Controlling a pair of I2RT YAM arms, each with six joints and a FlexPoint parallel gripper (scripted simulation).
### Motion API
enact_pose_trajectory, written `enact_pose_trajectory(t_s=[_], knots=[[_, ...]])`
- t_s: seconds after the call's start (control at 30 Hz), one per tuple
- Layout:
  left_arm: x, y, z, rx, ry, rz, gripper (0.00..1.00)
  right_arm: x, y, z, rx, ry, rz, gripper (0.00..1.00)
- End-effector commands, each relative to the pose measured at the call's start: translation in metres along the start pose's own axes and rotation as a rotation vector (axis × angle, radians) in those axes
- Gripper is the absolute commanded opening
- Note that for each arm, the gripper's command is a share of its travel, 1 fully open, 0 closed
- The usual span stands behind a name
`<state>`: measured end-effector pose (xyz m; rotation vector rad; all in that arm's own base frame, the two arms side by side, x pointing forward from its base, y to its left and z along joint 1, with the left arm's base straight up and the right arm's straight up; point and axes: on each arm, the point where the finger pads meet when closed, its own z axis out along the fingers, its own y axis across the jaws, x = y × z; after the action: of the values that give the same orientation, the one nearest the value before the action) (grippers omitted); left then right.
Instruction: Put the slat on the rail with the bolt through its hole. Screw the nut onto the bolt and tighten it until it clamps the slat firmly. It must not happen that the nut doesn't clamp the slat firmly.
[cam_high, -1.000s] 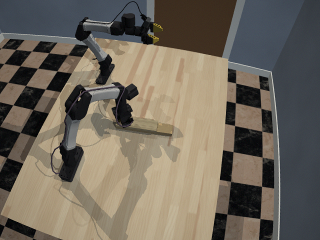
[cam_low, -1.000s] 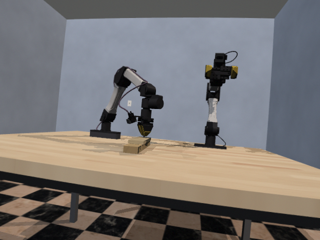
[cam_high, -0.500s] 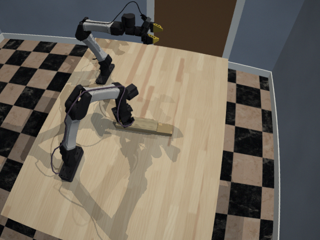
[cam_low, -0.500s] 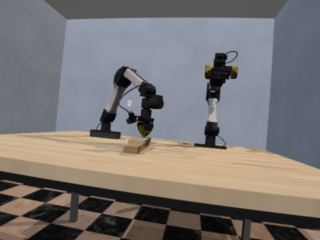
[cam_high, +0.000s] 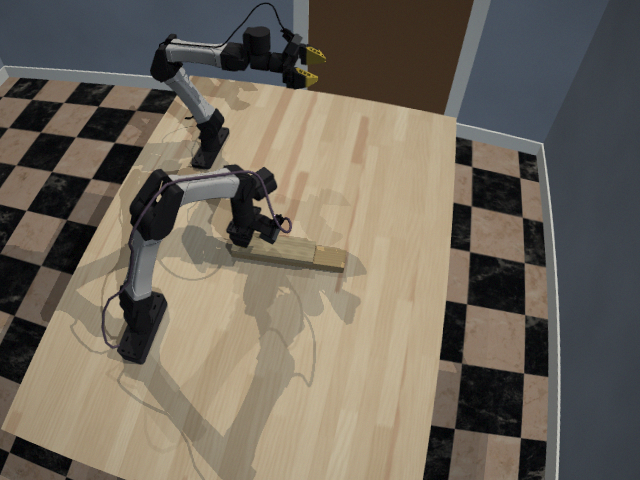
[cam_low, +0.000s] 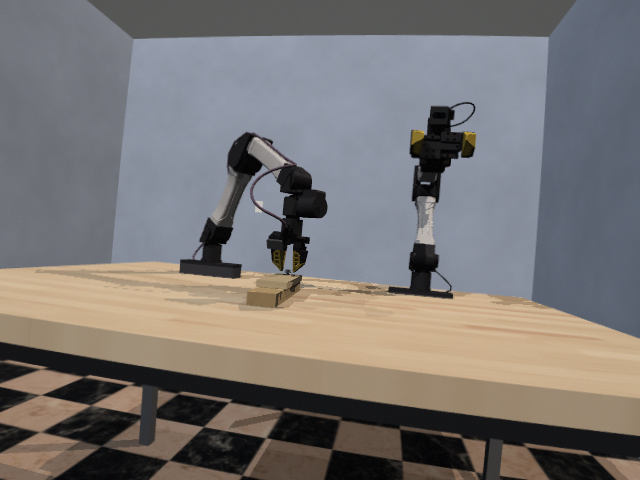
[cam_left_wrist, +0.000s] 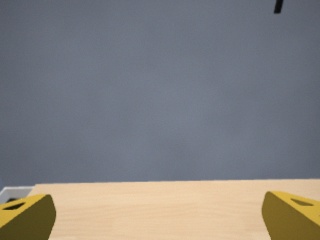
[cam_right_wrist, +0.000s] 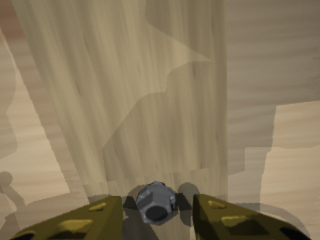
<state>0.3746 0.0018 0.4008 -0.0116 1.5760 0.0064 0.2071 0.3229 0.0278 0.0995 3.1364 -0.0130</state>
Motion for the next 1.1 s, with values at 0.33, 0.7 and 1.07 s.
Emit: enact_pose_trajectory(t_s=[0.33,0.7,1.07], knots=[[-0.0075,-0.0007,-0.0019,0.002,-0.02,0.002,1.0,-0.0032,0.0039,-0.0189,-0.022,-0.025,-0.865,0.36],[-0.0075,-0.0007,-0.0019,0.002,-0.02,0.002,1.0,-0.0031,0.0036,-0.0197,-0.013,-0.032,-1.521,0.36],[-0.0075,-0.0007,-0.0019,0.002,-0.02,0.002,1.0,-0.003,0.0033,-0.0205,-0.002,-0.036,-2.122,0.36]])
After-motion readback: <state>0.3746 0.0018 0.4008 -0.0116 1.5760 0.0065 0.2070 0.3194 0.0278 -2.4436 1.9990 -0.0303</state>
